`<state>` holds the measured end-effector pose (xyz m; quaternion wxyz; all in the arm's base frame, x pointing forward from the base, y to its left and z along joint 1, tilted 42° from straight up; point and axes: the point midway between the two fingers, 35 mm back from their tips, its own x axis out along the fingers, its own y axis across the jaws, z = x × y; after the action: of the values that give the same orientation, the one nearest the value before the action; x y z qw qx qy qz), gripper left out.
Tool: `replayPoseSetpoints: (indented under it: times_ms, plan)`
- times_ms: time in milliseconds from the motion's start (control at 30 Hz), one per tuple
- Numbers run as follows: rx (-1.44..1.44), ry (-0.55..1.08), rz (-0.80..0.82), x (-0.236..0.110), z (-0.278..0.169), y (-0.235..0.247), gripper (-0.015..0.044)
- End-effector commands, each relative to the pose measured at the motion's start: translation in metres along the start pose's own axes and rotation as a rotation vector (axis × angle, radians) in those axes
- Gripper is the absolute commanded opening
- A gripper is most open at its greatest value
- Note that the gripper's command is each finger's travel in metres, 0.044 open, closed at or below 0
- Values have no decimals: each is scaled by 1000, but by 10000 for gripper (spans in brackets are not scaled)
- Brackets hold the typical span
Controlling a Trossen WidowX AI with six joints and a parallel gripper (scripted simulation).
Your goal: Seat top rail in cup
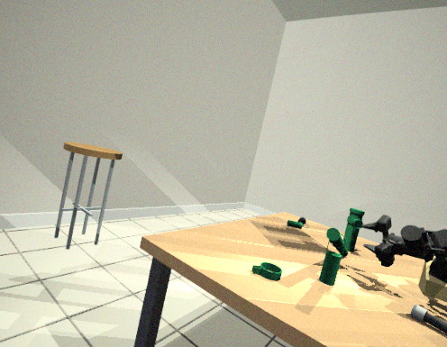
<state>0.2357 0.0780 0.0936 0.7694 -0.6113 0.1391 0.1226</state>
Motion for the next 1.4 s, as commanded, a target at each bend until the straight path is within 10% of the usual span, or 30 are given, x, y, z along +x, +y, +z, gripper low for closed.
replayPoseSetpoints:
  times_ms: [0,767,933,1367]
  plan:
    - [2,1,8,1,0,0,426]
    - [1299,166,1017,70,-67,-81,440]
    - [1595,138,1091,71,-87,-111,440]
    - [1310,-28,1065,81,-115,-97,440]
